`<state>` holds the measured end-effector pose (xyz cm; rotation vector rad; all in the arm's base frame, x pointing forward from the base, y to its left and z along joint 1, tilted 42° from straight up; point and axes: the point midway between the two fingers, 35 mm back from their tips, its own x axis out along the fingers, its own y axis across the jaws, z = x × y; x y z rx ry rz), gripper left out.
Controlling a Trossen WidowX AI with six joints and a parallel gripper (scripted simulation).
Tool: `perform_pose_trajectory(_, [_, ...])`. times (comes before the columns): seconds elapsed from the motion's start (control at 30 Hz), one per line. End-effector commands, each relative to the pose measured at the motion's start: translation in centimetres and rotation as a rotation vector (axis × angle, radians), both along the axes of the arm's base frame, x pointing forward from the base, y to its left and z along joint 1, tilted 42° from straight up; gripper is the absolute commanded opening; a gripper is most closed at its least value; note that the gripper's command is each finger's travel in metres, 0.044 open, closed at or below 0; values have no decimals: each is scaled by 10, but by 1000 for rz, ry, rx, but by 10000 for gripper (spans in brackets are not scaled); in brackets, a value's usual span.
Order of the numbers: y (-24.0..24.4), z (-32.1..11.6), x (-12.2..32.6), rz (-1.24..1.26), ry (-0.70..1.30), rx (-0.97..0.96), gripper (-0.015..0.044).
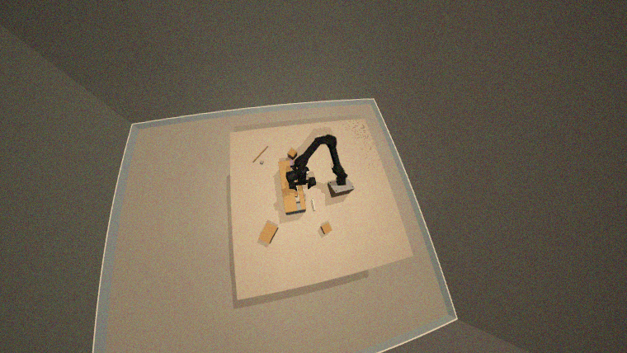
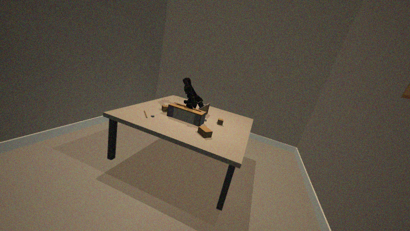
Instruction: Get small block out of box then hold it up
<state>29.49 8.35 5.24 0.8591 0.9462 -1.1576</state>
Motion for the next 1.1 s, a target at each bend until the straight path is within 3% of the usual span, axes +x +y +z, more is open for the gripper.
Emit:
perform_pose_trajectory(0.0, [0,-1,0,1,5,0,400])
perform_pose_trajectory(1.07, [31,-29,-5,1,5,2,400])
